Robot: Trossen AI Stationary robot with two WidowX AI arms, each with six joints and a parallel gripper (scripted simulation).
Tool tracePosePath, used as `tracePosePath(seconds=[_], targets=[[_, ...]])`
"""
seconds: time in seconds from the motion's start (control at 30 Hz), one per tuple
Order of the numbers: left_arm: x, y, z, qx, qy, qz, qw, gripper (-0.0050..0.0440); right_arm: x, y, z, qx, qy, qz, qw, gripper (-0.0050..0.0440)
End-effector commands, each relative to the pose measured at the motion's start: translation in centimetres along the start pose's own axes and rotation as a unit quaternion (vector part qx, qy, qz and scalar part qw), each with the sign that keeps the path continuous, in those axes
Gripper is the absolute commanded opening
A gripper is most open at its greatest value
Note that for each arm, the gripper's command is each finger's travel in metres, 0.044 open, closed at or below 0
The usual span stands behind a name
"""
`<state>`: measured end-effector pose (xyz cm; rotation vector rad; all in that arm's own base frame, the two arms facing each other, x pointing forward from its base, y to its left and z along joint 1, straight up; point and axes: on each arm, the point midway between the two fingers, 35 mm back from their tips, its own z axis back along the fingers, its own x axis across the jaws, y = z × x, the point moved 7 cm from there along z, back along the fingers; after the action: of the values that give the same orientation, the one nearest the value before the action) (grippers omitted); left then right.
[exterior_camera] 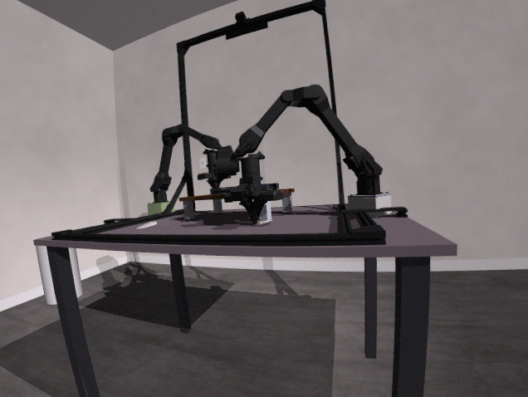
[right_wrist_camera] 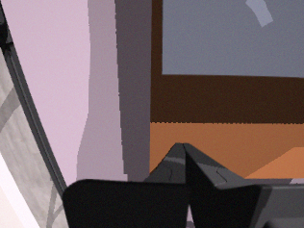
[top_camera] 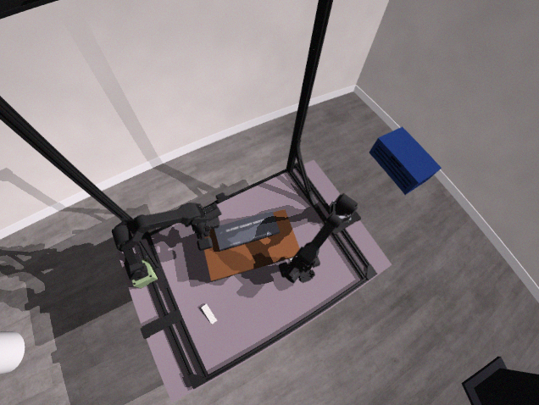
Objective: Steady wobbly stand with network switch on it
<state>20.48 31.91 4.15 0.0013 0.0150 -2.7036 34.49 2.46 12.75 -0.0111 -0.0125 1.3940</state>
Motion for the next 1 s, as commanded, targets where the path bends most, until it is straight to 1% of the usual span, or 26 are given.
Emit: tracePosePath(seconds=[0.0,0.3,0.33,0.87,0.9,0.97], targets=[[0.0,0.4,0.0,0.005,-0.002,-0.001,1.0,0.0,0.0,0.0,-0.8,0.008,0.001,-0.001,1.0,0.0],[0.0,0.4,0.0,0.005,-0.002,-0.001,1.0,0.0,0.0,0.0,-0.8,0.008,0.001,-0.001,1.0,0.0],[0.0,-3.0,0.0,0.0,0.0,0.0,1.0,0.0,0.0,0.0,-0.8,0.008,0.001,-0.001,1.0,0.0],[0.0,-3.0,0.0,0.0,0.0,0.0,1.0,0.0,0.0,0.0,-0.8,0.008,0.001,-0.001,1.0,0.0],[-0.1,-3.0,7.4,-0.003,0.007,0.003,1.0,0.0,0.0,0.0,-0.8,0.008,0.001,-0.001,1.0,0.0],[-0.1,-3.0,7.5,-0.003,0.007,0.003,1.0,0.0,0.0,0.0,-0.8,0.008,0.001,-0.001,1.0,0.0]])
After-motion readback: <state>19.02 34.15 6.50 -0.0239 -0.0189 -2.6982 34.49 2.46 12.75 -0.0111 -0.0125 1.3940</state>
